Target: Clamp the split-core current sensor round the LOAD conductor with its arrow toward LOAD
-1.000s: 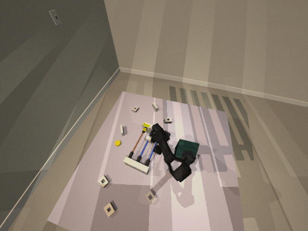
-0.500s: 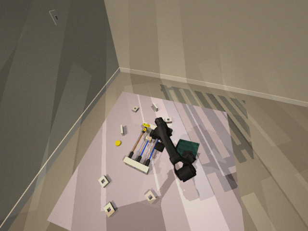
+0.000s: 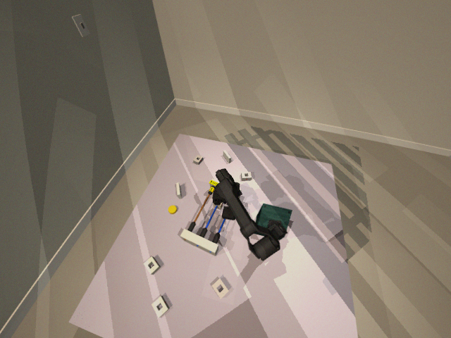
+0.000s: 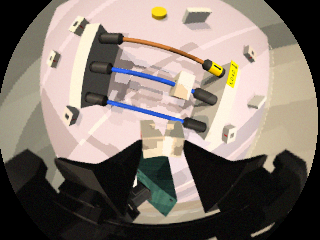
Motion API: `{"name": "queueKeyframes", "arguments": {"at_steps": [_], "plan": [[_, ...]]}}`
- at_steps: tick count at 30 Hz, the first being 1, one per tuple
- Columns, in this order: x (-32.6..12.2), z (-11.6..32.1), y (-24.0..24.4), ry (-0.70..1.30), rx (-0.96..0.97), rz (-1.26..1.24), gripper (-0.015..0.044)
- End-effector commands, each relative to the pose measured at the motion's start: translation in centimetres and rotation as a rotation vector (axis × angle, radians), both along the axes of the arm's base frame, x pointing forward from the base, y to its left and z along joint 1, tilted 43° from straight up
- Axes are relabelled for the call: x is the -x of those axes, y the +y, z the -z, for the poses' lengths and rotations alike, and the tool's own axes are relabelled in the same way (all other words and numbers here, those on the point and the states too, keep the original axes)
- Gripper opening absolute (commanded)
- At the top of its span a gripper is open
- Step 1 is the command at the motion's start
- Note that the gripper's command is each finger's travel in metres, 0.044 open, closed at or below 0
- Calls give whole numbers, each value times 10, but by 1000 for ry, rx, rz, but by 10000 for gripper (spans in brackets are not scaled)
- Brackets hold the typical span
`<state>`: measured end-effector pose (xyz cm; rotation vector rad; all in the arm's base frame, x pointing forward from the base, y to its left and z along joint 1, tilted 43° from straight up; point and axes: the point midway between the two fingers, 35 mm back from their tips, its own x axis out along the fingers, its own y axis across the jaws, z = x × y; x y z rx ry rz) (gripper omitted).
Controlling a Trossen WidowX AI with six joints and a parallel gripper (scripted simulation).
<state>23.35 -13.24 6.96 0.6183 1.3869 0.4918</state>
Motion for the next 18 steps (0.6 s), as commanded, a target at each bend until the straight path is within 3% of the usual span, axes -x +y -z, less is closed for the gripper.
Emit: {"name": "queueKeyframes", "arguments": {"at_steps": [1,18], "plan": [[-20,-5,-4,-94,22,-96,0],[-90,-19,-4,-432,94,-478,0]]}}
